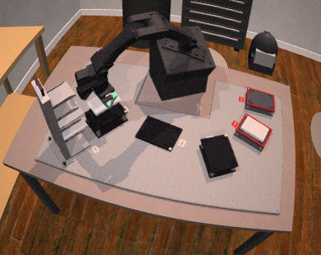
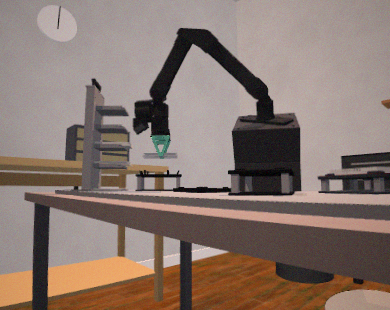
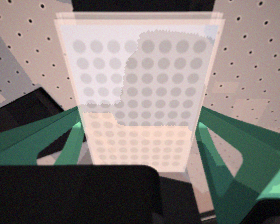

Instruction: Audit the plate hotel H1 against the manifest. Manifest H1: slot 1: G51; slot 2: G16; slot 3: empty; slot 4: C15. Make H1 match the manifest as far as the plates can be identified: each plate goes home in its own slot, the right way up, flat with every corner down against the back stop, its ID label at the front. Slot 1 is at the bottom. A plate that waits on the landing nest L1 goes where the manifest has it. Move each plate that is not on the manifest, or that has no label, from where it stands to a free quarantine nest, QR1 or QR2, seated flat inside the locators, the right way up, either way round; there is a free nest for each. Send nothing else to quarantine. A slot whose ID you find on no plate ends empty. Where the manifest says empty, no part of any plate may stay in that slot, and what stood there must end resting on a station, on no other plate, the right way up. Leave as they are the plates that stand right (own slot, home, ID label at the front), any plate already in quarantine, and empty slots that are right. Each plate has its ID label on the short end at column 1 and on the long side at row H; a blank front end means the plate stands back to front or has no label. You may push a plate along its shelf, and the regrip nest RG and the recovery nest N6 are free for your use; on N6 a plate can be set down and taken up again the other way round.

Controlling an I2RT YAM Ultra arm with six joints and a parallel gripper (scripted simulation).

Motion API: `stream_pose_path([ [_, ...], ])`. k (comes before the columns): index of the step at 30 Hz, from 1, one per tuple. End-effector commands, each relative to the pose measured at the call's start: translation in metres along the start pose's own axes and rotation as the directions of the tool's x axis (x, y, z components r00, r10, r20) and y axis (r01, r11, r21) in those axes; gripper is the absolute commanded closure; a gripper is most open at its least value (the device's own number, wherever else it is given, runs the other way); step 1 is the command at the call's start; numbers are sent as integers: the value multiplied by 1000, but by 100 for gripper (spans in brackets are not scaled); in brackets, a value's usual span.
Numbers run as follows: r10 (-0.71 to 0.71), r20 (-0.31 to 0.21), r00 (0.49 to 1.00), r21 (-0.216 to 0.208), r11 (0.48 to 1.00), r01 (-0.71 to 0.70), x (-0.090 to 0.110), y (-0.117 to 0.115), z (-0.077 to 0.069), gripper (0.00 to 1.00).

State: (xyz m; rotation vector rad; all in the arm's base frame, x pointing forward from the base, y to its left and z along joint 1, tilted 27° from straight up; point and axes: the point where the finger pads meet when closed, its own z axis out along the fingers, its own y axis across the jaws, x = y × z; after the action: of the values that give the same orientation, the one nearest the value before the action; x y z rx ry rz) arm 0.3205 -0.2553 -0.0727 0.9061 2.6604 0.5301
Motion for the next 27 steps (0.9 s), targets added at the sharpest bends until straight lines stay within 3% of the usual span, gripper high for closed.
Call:
stream_pose_path([
  [1,1,32,999,4,1000,-1,-9,-3,-10,14],
  [18,1,32,999,4,1000,-1,-8,-3,-13,14],
  [27,1,32,999,4,1000,-1,-8,-3,-37,14],
])
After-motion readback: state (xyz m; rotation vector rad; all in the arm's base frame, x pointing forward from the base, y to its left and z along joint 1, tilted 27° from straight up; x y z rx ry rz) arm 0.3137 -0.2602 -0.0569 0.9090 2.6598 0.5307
